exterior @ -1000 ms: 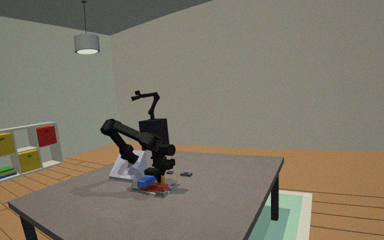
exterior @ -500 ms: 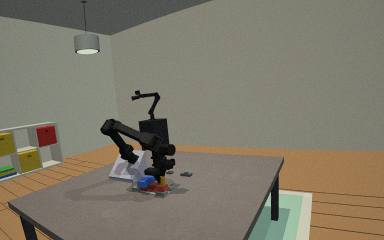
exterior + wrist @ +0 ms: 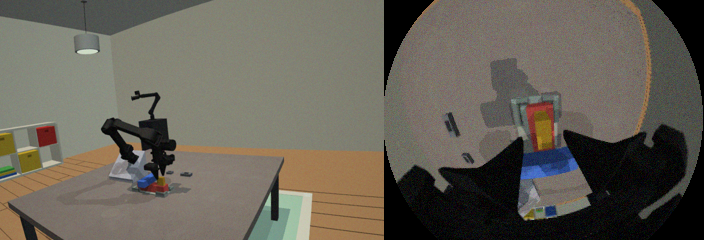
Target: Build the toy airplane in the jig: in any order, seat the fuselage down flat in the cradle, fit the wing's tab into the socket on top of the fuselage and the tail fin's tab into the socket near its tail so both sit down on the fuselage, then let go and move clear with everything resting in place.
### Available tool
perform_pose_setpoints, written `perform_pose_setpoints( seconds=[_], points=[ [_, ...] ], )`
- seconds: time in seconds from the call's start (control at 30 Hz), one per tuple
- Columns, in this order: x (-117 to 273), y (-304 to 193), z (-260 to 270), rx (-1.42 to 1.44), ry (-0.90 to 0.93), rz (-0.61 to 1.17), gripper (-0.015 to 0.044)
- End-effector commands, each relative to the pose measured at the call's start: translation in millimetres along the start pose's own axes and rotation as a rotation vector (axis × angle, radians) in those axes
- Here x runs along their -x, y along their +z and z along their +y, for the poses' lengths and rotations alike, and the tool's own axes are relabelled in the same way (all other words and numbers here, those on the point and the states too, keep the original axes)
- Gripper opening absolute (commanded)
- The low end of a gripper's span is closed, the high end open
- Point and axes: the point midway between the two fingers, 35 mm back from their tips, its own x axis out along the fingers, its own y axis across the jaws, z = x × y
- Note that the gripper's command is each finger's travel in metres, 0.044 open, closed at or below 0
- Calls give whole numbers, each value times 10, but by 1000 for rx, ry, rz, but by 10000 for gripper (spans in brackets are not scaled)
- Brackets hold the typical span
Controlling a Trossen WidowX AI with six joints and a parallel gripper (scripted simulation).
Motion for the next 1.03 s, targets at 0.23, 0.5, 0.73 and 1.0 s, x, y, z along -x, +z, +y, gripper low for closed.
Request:
perform_pose_setpoints(
  seconds=[0.23,0.5,0.73,1.0],
  points=[
    [651,38,23,-6,-1,-20,260],
    [651,29,25,-6,-1,-20,260],
    [651,29,25,-6,-1,-20,260],
    [651,31,28,-6,-1,-20,260]
  ],
)
